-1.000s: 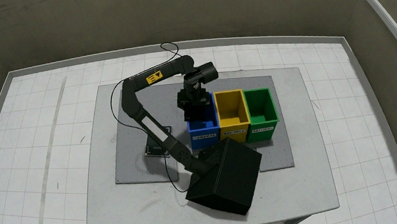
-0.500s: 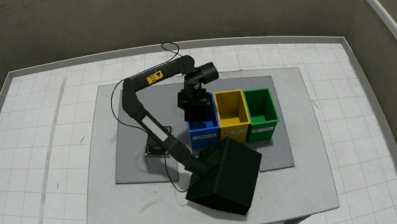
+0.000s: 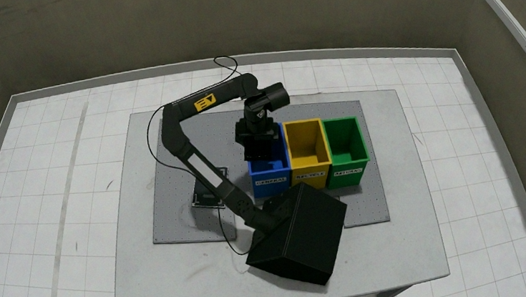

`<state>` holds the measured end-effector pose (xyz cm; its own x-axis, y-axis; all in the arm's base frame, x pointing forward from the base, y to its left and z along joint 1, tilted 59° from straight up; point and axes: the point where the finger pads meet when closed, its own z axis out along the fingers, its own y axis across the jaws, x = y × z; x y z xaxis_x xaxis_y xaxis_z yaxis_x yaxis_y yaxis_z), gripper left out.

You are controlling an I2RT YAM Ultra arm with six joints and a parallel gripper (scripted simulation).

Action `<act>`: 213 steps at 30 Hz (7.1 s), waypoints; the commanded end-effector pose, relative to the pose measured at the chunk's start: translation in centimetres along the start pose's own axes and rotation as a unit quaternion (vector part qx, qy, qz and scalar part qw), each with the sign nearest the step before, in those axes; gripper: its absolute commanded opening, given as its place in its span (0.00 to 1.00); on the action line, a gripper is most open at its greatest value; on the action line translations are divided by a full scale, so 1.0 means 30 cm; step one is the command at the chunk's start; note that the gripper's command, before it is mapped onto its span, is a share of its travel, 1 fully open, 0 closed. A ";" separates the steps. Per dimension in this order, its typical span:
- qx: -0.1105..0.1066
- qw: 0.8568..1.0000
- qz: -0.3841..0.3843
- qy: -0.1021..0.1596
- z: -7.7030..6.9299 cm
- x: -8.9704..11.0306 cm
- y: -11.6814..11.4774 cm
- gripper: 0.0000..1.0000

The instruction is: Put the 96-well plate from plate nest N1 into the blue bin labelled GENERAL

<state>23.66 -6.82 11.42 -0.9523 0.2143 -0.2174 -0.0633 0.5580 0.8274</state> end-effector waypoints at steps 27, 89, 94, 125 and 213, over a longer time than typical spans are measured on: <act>-0.002 1.000 0.003 -0.009 0.059 -0.010 -0.004 0.00; -0.007 1.000 0.011 -0.006 0.090 -0.021 -0.033 0.00; -0.007 1.000 0.011 -0.006 0.090 -0.022 -0.033 0.99; 0.013 1.000 -0.011 -0.026 0.043 -0.061 -0.033 0.99; 0.004 1.000 0.002 -0.010 0.003 -0.037 -0.038 0.82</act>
<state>24.88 -6.10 10.32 -0.9521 0.2157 -0.2170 -0.0636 0.5541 0.8300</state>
